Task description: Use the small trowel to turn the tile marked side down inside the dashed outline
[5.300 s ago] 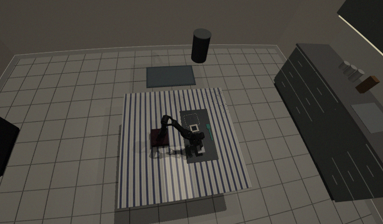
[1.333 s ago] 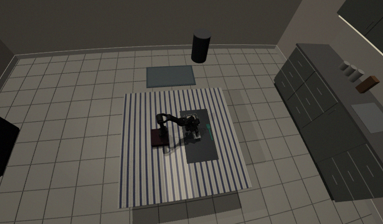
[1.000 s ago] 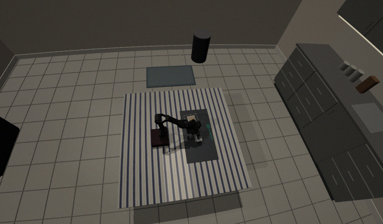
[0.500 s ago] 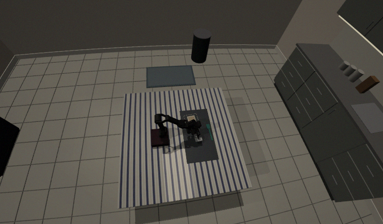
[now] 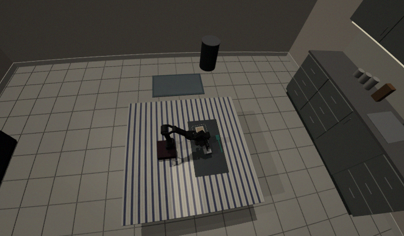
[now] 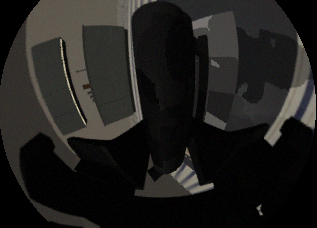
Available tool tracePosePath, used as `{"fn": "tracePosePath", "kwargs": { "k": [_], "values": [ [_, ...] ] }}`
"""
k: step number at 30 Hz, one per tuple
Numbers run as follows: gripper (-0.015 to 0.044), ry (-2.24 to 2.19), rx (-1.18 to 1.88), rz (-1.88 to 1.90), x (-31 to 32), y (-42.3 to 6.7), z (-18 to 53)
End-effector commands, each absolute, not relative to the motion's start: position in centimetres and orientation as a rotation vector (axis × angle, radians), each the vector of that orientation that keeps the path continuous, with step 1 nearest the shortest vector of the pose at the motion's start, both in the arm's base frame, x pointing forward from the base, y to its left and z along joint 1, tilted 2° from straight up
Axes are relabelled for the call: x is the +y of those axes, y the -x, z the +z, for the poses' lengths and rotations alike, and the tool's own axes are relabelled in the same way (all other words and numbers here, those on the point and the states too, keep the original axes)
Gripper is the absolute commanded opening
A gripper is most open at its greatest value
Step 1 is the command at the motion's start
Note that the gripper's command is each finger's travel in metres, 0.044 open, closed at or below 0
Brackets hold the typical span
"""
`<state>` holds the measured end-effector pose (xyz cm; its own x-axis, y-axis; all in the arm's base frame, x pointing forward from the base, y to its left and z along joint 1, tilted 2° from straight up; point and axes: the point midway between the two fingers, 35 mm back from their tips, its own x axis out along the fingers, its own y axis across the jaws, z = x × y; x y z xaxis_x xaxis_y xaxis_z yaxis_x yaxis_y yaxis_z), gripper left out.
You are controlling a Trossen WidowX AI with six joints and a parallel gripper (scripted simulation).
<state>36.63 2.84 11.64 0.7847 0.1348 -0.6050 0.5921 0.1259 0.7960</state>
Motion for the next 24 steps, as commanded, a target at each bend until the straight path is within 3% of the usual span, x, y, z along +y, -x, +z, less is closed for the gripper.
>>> {"fn": "tracePosePath", "kwargs": {
  "k": [1, 14, 24],
  "values": [
    [0.0, -1.428, 0.629, -0.354, 2.9, -36.8, 12.0],
    [0.0, -1.432, 0.634, -0.375, 2.8, -36.6, 11.6],
    [0.0, -1.56, 0.467, -0.653, -1.3, -38.7, 10.6]
  ]
}}
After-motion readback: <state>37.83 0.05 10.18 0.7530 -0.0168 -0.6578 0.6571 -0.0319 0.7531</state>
